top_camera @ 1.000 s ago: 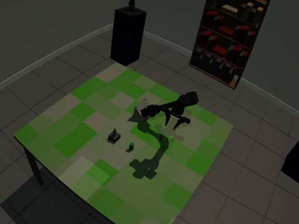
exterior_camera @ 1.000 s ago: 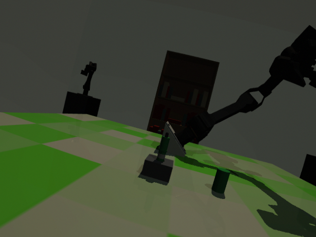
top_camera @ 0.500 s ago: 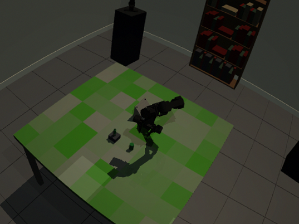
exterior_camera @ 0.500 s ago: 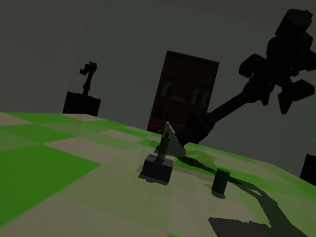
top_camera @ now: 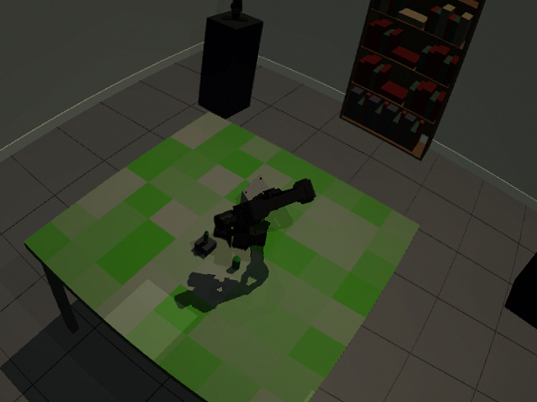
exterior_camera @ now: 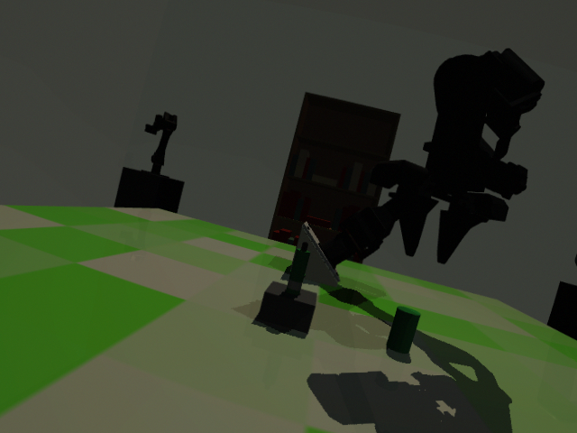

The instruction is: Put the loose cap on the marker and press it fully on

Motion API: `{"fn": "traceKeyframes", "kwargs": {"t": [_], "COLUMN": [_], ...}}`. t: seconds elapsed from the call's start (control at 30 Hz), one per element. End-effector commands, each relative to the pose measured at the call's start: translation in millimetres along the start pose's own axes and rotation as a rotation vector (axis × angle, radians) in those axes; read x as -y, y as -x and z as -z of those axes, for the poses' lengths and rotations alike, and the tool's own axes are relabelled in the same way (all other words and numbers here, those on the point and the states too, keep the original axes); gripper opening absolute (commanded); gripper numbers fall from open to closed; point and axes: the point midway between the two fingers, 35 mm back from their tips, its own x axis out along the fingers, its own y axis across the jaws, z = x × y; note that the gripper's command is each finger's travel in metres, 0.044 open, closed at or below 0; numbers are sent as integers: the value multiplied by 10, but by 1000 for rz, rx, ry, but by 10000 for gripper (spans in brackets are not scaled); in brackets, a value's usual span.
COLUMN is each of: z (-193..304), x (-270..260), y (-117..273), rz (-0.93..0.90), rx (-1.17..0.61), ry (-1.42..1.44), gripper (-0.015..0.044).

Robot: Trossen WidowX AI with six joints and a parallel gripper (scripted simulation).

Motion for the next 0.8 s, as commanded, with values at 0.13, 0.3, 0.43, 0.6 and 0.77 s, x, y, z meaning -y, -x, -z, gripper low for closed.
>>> {"fn": "traceKeyframes", "kwargs": {"t": [0.13,0.3,0.43,0.6,0.77], "z": [89,94,94,89,87], "x": [-19,-25,-24,-27,-25], "y": [-57,-385,-397,-535,-574], "rz": [-8,-9,-9,-9,-9], "rx": [-17,-16,-16,-15,-15], "ry": [20,20,20,21,21], "gripper": [254,254,254,254,254]}}
